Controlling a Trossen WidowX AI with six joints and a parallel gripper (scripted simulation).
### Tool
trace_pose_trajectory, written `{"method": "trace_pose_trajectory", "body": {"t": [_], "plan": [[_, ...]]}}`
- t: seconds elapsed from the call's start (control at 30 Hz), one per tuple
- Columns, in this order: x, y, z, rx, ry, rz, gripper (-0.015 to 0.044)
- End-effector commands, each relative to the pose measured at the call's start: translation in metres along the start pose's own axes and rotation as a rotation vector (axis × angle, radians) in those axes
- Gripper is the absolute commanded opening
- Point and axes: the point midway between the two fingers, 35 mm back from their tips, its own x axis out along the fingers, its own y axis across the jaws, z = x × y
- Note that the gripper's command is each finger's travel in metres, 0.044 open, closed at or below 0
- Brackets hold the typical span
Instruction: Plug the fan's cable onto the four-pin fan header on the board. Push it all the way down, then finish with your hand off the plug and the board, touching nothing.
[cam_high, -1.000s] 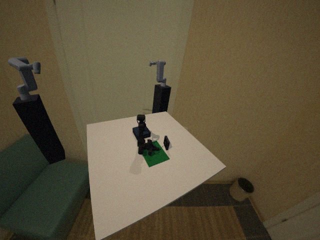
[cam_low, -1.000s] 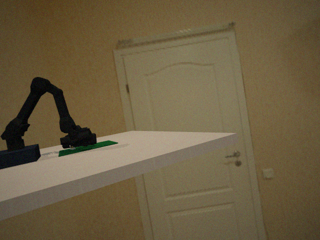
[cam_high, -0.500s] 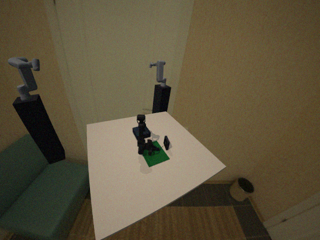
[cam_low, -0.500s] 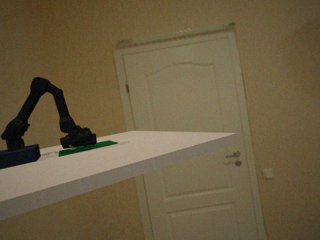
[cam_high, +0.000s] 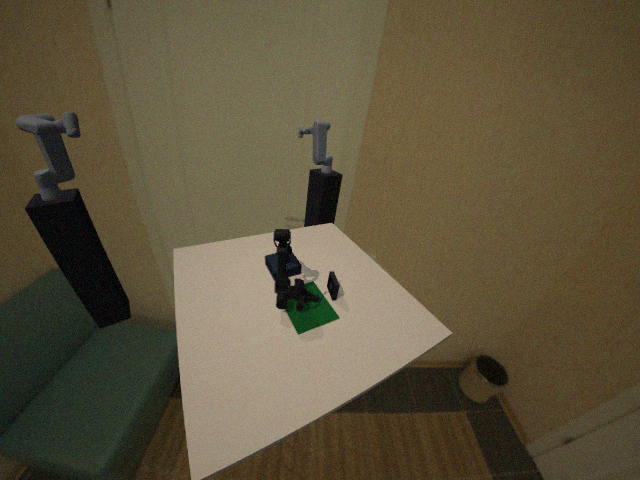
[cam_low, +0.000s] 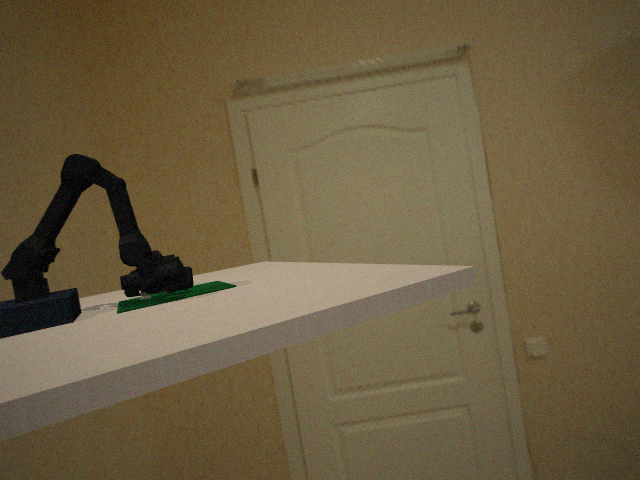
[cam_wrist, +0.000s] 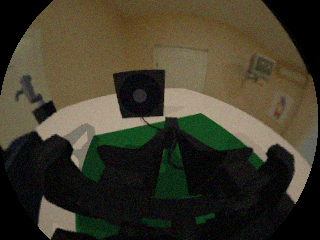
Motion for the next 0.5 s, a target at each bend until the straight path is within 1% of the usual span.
{"method": "trace_pose_trajectory", "body": {"t": [0.0,0.17,0.2,0.47], "plan": [[0.0000,0.0000,0.0003,0.000,0.000,0.000,0.0000],[0.0000,0.0000,0.0000,0.000,0.000,0.000,0.0131],[0.0000,0.0000,0.0000,0.000,0.000,0.000,0.0140],[0.0000,0.0000,0.0000,0.000,0.000,0.000,0.0140]]}}
